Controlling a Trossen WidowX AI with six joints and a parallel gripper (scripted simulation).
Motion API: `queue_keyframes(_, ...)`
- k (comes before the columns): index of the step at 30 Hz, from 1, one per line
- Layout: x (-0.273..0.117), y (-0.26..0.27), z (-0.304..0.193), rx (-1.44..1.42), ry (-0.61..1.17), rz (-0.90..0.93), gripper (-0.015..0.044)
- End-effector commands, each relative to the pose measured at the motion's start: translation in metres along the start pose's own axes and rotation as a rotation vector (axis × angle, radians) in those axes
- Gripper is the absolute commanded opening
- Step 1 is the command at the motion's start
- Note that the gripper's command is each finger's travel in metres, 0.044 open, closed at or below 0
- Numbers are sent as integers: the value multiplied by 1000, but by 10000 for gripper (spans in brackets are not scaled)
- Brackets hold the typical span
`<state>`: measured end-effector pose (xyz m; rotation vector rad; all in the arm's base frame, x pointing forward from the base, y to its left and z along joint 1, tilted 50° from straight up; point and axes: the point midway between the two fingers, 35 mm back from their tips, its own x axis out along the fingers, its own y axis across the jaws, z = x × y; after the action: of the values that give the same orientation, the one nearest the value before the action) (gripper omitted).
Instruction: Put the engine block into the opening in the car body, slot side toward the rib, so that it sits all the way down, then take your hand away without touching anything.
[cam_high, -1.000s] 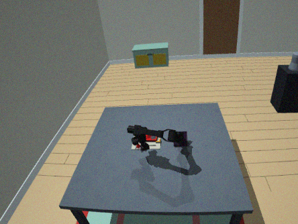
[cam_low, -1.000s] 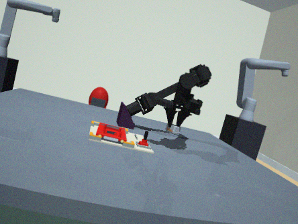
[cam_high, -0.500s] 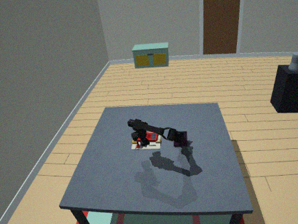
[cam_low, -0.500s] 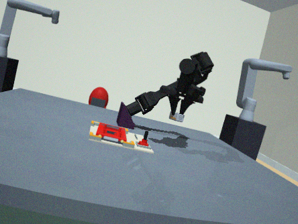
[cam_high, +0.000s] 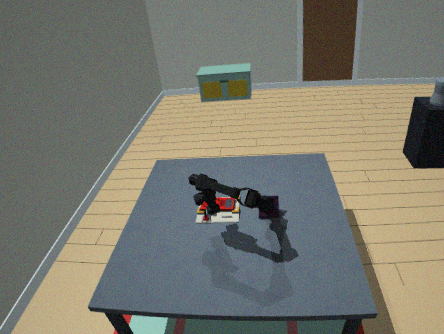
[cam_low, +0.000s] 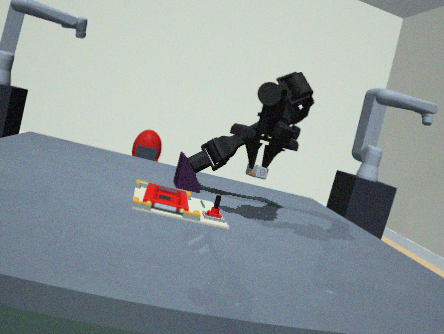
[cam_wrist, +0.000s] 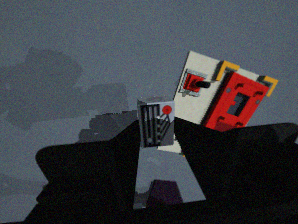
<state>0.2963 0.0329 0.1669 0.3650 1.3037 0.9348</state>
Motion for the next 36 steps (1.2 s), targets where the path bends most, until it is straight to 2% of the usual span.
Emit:
queue_keyframes(1,2,-11,2,21,3,-4,0)
queue_keyframes(36,34,-118,-2,210,22,-2,0)
